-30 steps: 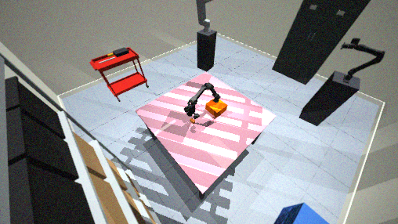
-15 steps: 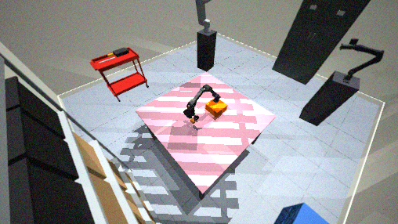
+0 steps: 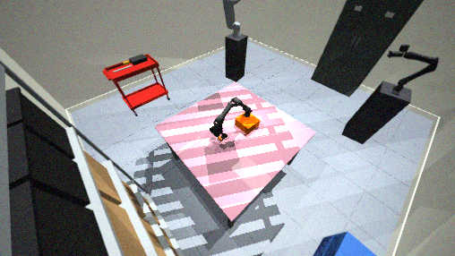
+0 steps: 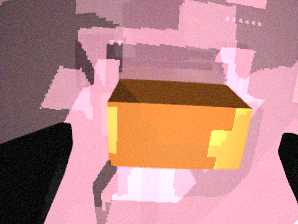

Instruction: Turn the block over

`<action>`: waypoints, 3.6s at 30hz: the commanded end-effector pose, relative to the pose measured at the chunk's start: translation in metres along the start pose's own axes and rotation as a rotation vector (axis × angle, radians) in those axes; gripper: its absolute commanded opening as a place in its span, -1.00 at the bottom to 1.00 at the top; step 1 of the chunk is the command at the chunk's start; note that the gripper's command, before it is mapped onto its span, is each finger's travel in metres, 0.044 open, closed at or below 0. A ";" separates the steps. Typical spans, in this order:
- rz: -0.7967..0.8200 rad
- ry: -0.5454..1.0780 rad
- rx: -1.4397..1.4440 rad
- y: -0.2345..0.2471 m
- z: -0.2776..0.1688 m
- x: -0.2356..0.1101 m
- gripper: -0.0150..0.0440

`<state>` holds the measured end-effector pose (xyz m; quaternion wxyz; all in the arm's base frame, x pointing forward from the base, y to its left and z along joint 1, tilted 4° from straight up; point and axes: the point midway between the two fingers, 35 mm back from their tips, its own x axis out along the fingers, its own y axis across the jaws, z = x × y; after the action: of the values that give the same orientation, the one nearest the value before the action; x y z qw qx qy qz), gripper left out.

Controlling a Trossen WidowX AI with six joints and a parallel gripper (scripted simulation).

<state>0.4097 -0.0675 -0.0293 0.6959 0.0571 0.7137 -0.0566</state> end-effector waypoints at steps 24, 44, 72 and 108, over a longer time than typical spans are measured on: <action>0.003 0.008 0.004 0.000 -0.003 0.023 0.31; 0.003 0.008 0.004 0.000 -0.002 -0.008 -0.49; 0.003 -0.319 0.006 0.000 0.002 0.007 -0.49; 0.005 -0.784 -0.025 0.005 0.005 0.034 -0.49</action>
<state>0.4151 -0.0650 -0.0588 0.9087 0.0287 0.4106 -0.0689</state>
